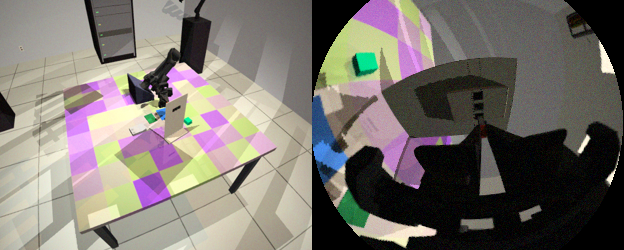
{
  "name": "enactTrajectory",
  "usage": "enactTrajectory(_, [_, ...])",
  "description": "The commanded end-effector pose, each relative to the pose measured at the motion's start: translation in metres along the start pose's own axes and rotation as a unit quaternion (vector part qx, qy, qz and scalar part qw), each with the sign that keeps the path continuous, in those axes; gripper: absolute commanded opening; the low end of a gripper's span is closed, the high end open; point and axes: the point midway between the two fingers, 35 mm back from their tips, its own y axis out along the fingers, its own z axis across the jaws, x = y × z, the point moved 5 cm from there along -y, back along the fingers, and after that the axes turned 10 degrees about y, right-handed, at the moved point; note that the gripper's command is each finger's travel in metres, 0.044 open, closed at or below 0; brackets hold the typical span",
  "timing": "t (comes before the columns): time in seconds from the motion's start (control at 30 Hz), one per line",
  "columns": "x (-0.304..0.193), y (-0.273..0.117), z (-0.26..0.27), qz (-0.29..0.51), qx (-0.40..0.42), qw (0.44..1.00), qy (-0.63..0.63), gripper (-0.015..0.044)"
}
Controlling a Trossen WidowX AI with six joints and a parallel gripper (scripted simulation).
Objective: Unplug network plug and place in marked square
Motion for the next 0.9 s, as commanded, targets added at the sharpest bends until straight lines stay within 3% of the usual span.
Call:
enactTrajectory(0.0, [-0.001, -0.004, 0.001, 0.001, 0.003, 1.0, -0.003, 0.0])
enactTrajectory(0.87, [-0.002, -0.016, -0.02, 0.003, 0.003, 1.0, -0.001, 0.0])
